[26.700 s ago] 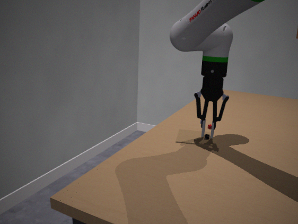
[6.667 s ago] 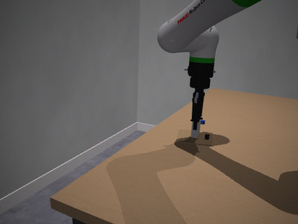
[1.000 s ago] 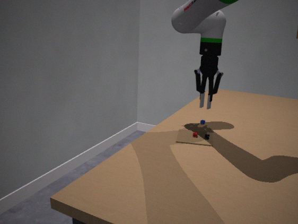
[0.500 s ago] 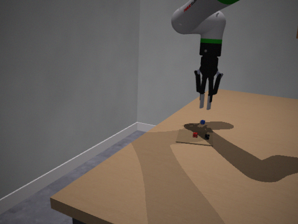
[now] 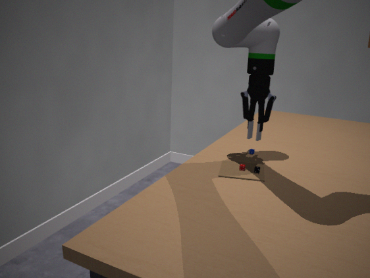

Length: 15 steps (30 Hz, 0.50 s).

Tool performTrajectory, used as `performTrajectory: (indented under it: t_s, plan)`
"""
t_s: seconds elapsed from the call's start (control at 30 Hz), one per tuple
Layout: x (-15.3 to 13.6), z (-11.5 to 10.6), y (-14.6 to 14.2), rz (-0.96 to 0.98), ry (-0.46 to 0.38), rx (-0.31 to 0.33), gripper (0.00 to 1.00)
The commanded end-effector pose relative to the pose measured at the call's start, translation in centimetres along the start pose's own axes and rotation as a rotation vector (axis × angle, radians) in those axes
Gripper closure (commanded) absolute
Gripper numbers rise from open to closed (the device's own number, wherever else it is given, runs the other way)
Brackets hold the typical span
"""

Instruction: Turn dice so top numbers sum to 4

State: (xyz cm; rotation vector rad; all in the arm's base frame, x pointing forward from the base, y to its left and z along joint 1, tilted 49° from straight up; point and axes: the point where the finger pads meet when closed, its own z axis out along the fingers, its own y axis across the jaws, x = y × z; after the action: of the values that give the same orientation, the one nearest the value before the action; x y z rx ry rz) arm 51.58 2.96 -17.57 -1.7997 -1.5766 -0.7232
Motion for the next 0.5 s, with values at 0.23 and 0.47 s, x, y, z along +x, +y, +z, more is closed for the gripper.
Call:
performTrajectory:
  t_s: [0.23,0.47]
  plan:
    - [0.0,1.5,0.1,0.0,0.0,0.0,0.81]
    - [-0.1,2.4,0.1,0.0,0.0,0.0,0.81]
